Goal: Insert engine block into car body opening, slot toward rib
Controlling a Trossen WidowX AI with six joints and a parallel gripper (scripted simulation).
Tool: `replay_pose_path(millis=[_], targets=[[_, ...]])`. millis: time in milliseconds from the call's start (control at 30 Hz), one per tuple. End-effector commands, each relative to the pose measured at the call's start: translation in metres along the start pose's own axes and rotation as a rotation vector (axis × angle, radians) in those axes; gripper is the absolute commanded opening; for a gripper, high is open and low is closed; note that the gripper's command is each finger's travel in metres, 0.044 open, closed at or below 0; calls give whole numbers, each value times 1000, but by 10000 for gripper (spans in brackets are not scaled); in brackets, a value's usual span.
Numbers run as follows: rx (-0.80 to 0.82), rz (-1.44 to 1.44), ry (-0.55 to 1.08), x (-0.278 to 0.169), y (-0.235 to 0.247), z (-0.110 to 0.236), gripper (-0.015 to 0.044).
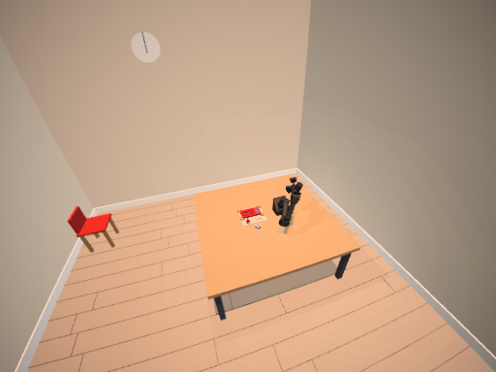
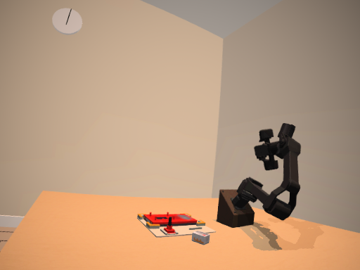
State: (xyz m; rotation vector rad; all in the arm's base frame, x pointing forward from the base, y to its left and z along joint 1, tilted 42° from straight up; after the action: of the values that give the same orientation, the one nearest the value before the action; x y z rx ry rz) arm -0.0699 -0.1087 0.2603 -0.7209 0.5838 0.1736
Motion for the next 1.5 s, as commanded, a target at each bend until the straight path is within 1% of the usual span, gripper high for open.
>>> replay_pose_path(millis=[0,367,733,1100,1467], targets=[[-29,42,-107,9,-12,-7,440],[-123,216,-429,49,-50,-18,440],[-182,411,-745,103,-80,-13,440],[-214,621,-993,162,-96,8,440],[-194,857,-1273,227,-93,44,440]])
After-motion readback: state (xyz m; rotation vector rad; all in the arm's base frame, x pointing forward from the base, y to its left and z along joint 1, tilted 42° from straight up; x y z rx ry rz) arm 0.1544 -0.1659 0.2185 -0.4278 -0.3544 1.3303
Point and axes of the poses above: the point midway between the two fingers, 35 mm back from their tips, its own z axis back along the fingers, its own y axis across the jaws, x = y × z, the point moved 5 cm from there along z, back along the fingers, and after that the axes turned 8 degrees about z, right-handed, at the moved point
